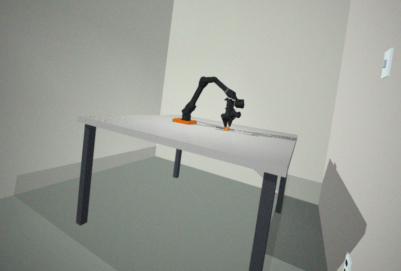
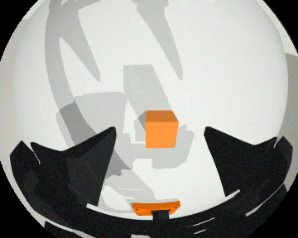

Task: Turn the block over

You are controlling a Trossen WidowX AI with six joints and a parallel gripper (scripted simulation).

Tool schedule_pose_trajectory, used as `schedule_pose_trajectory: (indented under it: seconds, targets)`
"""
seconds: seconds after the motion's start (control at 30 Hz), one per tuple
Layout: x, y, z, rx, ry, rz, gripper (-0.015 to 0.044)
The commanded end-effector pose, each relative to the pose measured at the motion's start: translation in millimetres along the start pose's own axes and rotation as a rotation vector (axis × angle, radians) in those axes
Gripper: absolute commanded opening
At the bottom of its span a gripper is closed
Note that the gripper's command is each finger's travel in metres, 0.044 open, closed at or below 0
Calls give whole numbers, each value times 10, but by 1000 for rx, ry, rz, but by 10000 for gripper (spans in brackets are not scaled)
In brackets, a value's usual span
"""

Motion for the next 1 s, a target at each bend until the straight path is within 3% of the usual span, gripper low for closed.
schedule_pose_trajectory:
  seconds: [0.0,0.17,0.57,0.97]
  targets:
    - [29,-109,1,-3,3,14,440]
    - [33,-165,0,-3,3,14,440]
    - [33,-165,0,-3,3,14,125]
    - [33,-165,0,-3,3,14,45]
Point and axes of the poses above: the point midway between the two fingers, 35 mm back from their tips, its own y axis back along the fingers, its own z axis across the jaws, x = y × z, the point moved 2 cm from there along y, back along the fingers, and after that the axes turned 7 degrees about -y, right-handed, at the moved point
